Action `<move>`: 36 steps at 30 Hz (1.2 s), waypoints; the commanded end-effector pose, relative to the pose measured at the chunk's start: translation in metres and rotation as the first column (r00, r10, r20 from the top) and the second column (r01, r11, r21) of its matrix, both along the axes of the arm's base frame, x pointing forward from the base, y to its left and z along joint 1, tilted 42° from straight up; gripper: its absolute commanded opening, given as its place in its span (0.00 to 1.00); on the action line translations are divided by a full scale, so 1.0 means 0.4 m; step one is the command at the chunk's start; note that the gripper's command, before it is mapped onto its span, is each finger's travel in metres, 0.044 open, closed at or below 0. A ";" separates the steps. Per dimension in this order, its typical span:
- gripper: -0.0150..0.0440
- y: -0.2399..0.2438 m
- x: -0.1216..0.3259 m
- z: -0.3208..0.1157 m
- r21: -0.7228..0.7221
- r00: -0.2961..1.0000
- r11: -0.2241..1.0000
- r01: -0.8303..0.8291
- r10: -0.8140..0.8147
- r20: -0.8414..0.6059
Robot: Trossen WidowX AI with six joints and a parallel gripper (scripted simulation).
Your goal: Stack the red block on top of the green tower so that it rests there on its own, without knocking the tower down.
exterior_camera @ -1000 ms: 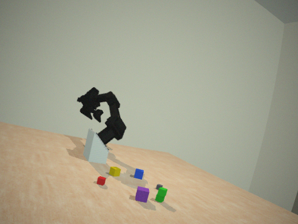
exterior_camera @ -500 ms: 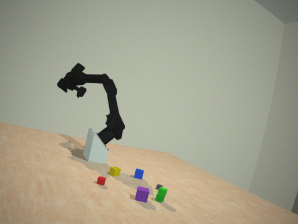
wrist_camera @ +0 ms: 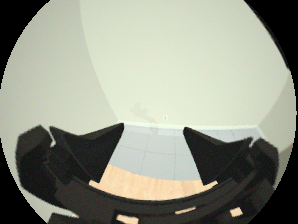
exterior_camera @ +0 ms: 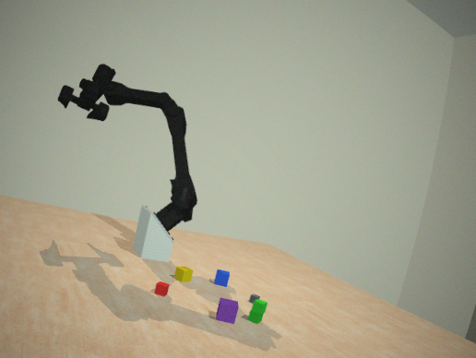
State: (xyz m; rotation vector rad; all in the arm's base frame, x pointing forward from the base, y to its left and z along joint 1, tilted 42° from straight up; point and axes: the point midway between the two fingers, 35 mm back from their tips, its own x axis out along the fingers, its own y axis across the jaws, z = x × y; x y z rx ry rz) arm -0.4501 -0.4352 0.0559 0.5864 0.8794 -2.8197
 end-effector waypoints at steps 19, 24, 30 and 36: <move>1.00 -0.279 0.828 -0.181 0.045 0.620 0.682 -0.730 0.633 0.464; 1.00 -0.252 1.025 -0.212 0.024 0.466 0.550 -0.835 0.681 0.565; 1.00 -0.177 1.251 -0.242 -0.011 0.278 0.387 -0.922 0.681 0.677; 1.00 -0.055 1.452 -0.269 -0.051 0.099 0.221 -0.974 0.618 0.780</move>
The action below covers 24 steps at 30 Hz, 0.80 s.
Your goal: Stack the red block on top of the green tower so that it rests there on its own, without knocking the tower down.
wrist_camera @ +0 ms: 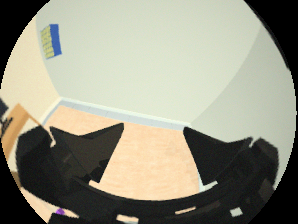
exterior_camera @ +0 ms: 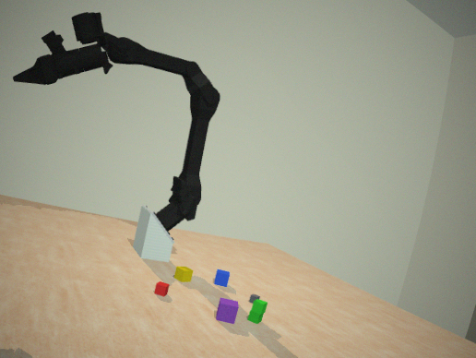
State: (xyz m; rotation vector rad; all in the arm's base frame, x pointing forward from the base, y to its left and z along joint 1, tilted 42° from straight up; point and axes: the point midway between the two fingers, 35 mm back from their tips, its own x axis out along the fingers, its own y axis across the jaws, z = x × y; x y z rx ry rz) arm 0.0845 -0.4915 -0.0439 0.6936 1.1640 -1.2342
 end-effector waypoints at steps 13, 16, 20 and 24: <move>1.00 0.453 0.424 -0.043 0.361 0.893 0.819 -0.445 0.376 0.248; 1.00 0.549 0.468 -0.040 0.419 0.861 0.754 -0.506 0.417 0.290; 1.00 0.680 0.511 -0.032 0.492 0.820 0.656 -0.572 0.458 0.343; 1.00 0.810 0.536 -0.019 0.560 0.783 0.550 -0.620 0.485 0.389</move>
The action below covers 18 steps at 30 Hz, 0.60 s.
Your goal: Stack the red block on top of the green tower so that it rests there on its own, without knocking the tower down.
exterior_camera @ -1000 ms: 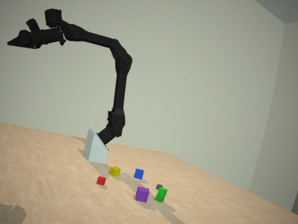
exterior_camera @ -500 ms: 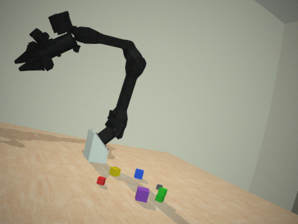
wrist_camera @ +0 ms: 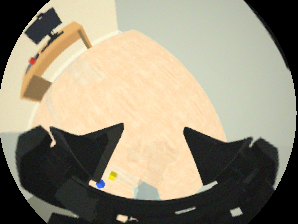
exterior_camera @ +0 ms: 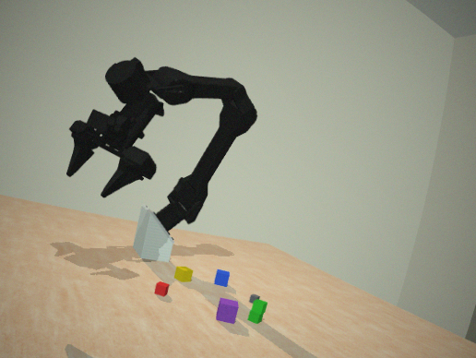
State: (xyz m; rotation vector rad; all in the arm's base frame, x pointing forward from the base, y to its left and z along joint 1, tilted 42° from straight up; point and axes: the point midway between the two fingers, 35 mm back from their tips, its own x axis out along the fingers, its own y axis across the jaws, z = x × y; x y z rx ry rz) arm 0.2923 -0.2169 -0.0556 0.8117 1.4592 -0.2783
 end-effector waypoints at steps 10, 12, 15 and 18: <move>1.00 0.431 0.007 0.063 0.362 0.966 0.904 -0.229 0.257 -0.029; 1.00 0.471 0.003 0.076 0.390 0.960 0.888 -0.242 0.276 -0.033; 1.00 0.485 0.004 0.082 0.398 0.959 0.884 -0.246 0.282 -0.034; 1.00 0.485 0.004 0.082 0.398 0.959 0.884 -0.246 0.282 -0.034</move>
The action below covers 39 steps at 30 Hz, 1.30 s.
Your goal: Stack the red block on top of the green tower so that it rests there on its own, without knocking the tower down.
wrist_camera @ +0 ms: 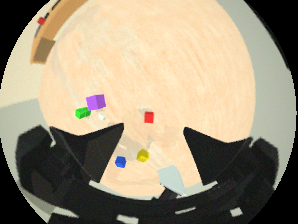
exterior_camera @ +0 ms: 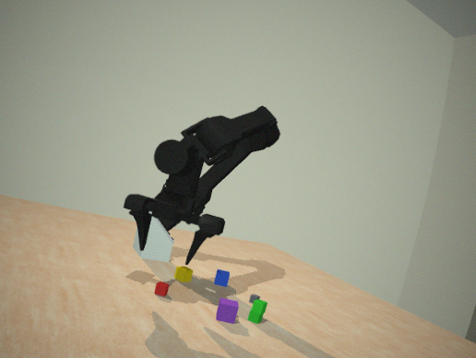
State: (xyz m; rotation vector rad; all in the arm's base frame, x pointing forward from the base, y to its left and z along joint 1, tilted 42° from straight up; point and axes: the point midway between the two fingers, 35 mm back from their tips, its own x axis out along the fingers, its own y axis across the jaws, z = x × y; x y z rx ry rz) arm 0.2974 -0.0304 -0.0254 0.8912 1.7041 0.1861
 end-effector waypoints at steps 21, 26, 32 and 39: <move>1.00 0.084 -0.015 -0.060 0.021 1.000 1.000 0.002 -0.002 -0.017; 1.00 0.095 -0.016 -0.073 0.021 1.000 1.000 0.002 -0.002 -0.017; 1.00 0.111 -0.018 -0.090 0.022 1.000 1.000 0.002 -0.002 -0.017; 1.00 0.129 -0.021 -0.110 0.022 1.000 1.000 0.002 -0.002 -0.017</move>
